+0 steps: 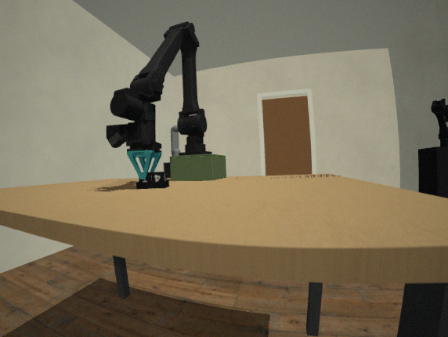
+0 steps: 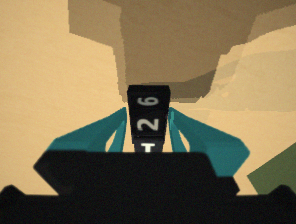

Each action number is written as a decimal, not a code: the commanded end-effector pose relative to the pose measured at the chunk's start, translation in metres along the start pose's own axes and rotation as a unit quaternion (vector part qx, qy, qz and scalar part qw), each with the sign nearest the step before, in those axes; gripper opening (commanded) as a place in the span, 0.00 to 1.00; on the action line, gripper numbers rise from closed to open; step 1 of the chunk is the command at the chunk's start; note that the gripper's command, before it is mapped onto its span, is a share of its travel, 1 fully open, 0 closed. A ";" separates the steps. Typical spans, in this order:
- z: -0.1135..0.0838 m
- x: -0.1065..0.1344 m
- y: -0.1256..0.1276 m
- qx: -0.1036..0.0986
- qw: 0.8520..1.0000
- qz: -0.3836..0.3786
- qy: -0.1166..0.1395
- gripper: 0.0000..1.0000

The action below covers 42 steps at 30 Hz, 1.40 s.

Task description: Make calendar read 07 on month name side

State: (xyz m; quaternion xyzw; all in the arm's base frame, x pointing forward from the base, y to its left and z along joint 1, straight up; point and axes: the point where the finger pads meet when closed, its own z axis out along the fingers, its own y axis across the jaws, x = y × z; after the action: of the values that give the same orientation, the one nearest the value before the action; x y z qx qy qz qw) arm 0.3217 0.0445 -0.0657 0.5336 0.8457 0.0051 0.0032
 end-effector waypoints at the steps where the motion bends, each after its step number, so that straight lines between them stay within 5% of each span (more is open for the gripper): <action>1: 0.004 0.002 -0.008 0.014 1.000 -0.003 0.003 0.46; 9: -0.030 -0.007 0.018 -0.019 1.000 -0.003 -0.008 0.46; 19: -0.086 -0.008 0.021 -0.024 1.000 -0.003 -0.009 0.46; 31: -0.105 -0.008 0.019 -0.019 1.000 -0.003 -0.008 0.46; 32: -0.103 -0.008 0.019 -0.016 1.000 -0.003 -0.007 1.00; 42: -0.103 -0.008 0.020 -0.018 1.000 -0.003 -0.007 1.00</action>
State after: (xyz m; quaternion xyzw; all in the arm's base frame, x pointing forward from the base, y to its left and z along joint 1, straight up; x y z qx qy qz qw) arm 0.3158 0.0436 0.0197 0.5336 0.8457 0.0009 -0.0018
